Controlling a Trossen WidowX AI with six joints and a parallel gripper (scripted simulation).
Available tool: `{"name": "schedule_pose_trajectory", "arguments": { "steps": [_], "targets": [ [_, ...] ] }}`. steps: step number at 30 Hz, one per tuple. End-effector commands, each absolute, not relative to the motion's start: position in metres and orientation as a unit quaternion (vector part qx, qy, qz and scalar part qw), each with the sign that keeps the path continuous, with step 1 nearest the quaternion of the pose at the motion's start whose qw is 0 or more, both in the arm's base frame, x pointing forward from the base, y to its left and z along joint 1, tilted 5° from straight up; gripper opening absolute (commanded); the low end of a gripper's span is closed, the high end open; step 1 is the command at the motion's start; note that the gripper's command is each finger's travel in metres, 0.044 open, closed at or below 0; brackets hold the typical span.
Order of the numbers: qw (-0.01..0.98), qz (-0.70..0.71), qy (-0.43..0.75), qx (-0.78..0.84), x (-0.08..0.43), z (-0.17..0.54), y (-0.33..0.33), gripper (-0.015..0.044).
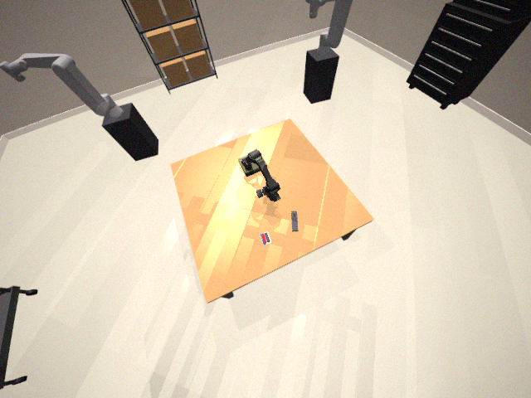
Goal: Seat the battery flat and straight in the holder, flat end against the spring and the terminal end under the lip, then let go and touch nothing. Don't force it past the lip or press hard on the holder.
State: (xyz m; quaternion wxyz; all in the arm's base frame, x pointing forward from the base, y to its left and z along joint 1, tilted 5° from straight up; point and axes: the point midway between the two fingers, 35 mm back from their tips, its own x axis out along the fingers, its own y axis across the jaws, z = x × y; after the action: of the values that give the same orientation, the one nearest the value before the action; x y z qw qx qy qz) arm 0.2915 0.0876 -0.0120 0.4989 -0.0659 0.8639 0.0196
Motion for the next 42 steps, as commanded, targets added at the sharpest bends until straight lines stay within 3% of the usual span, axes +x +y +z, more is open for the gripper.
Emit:
{"name": "schedule_pose_trajectory", "arguments": {
  "steps": [1, 42],
  "targets": [
    [0.512, 0.019, 0.856, -0.067, 0.2936, -0.0139, 0.0877, 0.0061],
    [0.595, 0.021, 0.801, -0.065, 0.2862, -0.0189, 0.0873, 0.0061]
  ]
}}
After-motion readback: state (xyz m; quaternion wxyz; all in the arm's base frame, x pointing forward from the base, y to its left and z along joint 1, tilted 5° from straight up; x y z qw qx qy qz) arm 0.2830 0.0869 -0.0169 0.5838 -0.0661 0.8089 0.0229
